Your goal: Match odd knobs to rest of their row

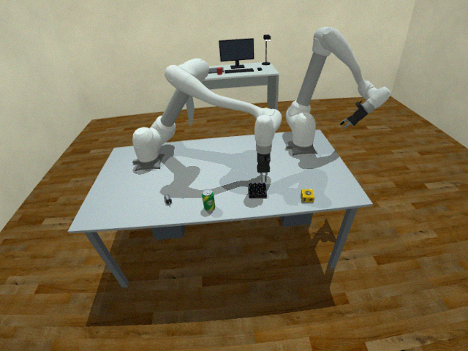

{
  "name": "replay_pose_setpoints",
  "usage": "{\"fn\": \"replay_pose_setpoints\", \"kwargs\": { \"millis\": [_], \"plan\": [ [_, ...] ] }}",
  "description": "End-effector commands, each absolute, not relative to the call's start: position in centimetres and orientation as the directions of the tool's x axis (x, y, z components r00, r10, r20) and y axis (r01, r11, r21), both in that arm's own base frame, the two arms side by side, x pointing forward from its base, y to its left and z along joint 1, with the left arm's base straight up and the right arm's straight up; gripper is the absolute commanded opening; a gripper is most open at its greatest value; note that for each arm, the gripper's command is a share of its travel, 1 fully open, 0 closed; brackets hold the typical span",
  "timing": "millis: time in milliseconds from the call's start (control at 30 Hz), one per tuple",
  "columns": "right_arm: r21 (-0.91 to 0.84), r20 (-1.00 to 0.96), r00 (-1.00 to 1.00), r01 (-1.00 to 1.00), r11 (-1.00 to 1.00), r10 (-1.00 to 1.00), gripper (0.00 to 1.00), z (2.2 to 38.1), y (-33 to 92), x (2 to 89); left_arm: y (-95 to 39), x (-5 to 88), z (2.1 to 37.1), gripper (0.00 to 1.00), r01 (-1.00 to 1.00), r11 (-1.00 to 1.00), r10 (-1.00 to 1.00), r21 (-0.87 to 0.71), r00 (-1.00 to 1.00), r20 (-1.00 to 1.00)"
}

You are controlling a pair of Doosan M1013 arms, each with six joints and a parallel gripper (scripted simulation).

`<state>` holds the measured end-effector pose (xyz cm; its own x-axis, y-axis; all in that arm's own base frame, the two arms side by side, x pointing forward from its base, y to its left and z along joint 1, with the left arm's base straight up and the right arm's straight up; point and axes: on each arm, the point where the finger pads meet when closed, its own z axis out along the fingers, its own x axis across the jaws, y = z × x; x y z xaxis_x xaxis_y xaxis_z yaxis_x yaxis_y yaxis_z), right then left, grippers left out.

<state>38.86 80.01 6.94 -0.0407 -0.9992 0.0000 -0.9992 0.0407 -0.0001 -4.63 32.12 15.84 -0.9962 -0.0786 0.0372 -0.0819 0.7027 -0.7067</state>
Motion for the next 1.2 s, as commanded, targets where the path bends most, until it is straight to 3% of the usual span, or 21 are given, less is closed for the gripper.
{"fn": "replay_pose_setpoints", "kwargs": {
  "millis": [0,500,867,933,1167],
  "plan": [
    [0.0,-0.001,-0.041,-0.999,0.041,-0.999,0.46,8.2,80.0,38.9,32.1,-4.6,15.9,1.0,-0.082,0.703,-0.079,-0.706,-0.996,0.038],
    [0.0,-0.001,-0.08,-0.997,0.08,-0.997,0.46,8.7,80.0,38.9,32.1,-4.6,15.9,1.0,-0.082,0.703,-0.079,-0.706,-0.996,0.038],
    [0.0,-0.001,-0.47,-0.883,0.47,-0.883,0.46,9.0,79.1,39.3,32.1,-4.6,15.9,1.0,-0.082,0.703,-0.079,-0.706,-0.996,0.038],
    [0.0,-0.001,-0.47,-0.883,0.47,-0.883,0.46,9.0,79.1,39.3,32.1,-4.6,15.9,1.0,-0.082,0.703,-0.079,-0.706,-0.996,0.038],
    [0.001,-0.001,-0.717,-0.697,0.717,-0.697,0.46,9.2,78.5,39.4,32.1,-4.6,15.9,1.0,-0.082,0.703,-0.079,-0.706,-0.996,0.038]
  ]
}}
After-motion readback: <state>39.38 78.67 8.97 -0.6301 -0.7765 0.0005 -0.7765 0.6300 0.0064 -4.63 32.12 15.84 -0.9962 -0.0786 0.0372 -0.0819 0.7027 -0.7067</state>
